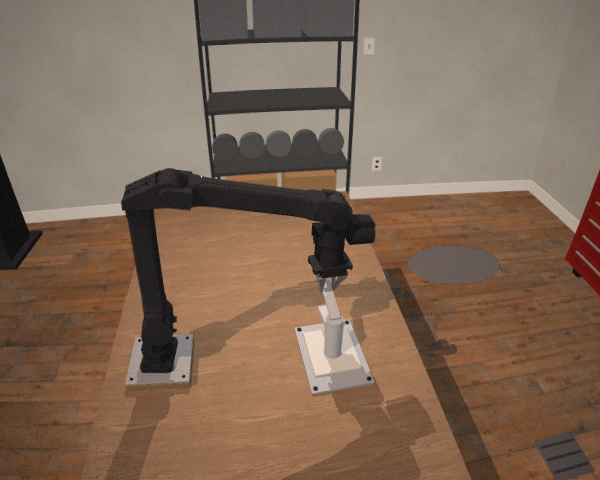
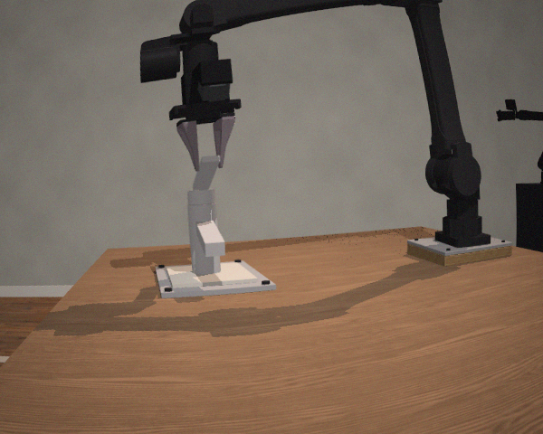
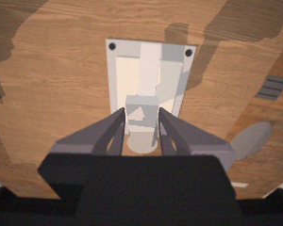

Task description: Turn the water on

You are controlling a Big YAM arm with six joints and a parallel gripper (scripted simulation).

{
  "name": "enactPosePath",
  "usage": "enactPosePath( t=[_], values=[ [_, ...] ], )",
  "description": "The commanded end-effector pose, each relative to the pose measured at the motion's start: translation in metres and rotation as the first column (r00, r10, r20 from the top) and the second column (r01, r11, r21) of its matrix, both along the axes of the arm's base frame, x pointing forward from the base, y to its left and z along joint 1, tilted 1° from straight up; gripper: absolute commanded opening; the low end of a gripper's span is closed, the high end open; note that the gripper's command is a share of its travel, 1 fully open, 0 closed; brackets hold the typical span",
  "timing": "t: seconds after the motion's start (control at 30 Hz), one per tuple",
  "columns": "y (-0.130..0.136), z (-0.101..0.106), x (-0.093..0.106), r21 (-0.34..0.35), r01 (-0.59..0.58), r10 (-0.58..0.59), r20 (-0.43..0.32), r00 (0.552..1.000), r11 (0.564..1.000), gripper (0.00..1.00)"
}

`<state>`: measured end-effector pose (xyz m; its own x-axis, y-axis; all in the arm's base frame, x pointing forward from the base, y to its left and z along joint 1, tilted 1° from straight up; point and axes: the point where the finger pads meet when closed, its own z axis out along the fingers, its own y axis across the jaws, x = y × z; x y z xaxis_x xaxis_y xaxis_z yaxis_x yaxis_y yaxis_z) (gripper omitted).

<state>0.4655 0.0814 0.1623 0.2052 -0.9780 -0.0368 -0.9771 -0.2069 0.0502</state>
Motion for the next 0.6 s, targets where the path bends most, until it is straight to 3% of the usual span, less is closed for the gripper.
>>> enactPosePath(
  t=[0.0, 0.17, 0.57],
  values=[
    [-0.031, 0.062, 0.02, -0.002, 0.038, -0.038, 0.121, 0.992, 0.999, 0.6],
    [-0.03, 0.062, 0.02, 0.0, 0.038, -0.038, 0.121, 0.992, 0.999, 0.6],
    [-0.022, 0.03, 0.009, -0.008, 0.027, -0.027, 0.049, 0.998, 1.0, 0.6]
  ],
)
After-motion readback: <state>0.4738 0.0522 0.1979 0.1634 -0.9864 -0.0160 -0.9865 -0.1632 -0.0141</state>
